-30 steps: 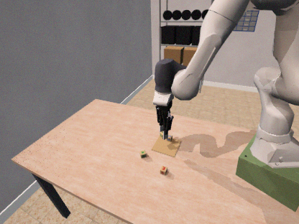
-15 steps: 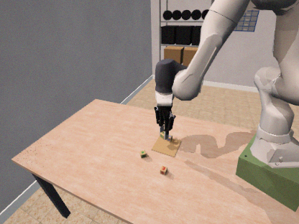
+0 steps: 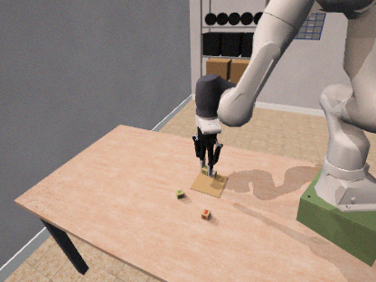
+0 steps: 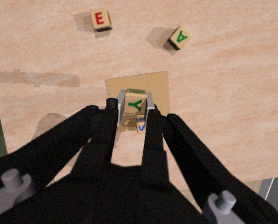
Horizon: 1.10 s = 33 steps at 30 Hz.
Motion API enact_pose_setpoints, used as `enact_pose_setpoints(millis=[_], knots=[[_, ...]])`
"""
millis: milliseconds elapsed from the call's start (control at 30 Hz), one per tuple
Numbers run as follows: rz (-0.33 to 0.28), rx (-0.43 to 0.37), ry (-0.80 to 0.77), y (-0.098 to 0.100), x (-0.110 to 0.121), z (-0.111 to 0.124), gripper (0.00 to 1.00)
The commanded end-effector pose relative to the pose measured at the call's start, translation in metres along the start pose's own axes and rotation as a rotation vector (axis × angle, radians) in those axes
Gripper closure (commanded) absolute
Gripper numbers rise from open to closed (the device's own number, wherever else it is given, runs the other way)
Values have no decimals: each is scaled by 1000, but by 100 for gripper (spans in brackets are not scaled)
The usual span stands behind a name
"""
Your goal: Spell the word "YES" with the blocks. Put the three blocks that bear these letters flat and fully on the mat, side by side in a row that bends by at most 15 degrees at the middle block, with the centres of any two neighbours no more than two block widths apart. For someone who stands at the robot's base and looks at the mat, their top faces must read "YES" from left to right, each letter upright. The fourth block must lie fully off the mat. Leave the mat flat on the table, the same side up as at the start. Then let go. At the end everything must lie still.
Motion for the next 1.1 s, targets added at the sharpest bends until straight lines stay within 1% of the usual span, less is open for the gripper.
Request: enact_pose_setpoints(millis=[0, 367, 867, 1067], knots=[[3, 0, 139, 0, 0, -1, 84], [3, -1, 267, 0, -2, -2, 84], [3, -1, 268, 0, -2, -2, 84], [3, 0, 268, -10, -2, -2, 84]])
Point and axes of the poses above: the point where the finger pads meet when closed, its own y axis back along the fingers, its own x axis across the jaws, z = x × y, the point moved 7 cm from there along y, back along the fingers, and after that the axes turned 11 degrees about y, right-handed, at the moved point
